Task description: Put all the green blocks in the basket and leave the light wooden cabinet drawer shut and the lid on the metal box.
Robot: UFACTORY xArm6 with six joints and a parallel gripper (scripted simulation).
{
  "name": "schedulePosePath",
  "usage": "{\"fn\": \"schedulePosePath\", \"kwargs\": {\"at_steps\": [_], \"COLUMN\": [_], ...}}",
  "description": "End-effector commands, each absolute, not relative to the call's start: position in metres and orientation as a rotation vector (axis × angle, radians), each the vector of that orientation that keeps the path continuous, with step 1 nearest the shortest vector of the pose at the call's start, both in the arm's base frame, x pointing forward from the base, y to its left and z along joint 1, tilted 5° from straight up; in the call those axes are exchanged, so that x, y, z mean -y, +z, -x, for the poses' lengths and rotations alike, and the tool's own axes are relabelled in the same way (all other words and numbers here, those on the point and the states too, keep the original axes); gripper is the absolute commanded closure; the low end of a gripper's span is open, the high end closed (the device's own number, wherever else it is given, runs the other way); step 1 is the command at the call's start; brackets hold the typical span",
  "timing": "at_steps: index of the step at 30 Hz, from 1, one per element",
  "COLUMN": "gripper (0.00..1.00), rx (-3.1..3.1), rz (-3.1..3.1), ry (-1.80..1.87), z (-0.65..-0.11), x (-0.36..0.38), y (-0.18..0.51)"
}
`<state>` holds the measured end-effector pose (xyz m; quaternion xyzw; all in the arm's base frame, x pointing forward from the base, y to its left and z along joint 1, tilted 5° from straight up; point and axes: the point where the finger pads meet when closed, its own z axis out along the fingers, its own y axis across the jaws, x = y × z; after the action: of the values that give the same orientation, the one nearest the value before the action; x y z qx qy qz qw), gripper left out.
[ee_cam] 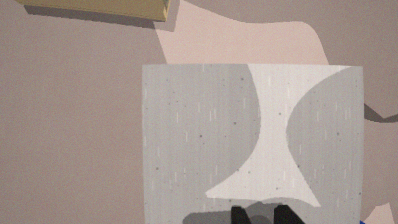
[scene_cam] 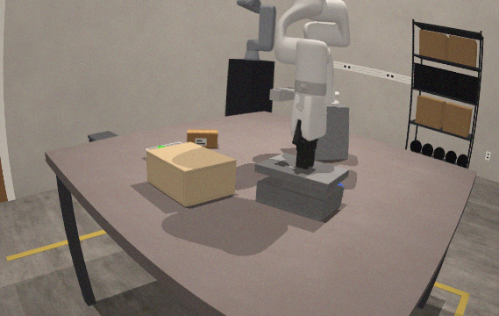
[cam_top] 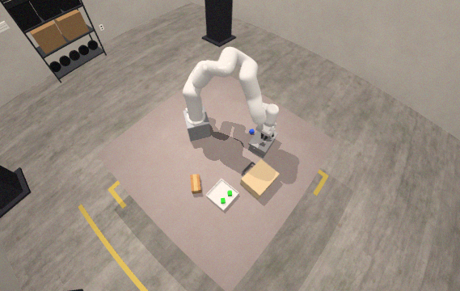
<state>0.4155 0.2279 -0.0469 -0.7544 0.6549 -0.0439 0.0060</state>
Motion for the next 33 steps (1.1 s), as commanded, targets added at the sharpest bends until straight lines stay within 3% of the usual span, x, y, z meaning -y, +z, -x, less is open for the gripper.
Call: {"fn": "schedulePosePath", "kwargs": {"at_steps": [1,33], "gripper": [1.0,1.0], "rx": [-2.047,-2.047], "rz": [2.358,2.358], "ry": [-0.14,-0.14], "z": [-0.417,-0.418], "x": [-0.229,-0.228], "y": [-0.047,-0.064]}}
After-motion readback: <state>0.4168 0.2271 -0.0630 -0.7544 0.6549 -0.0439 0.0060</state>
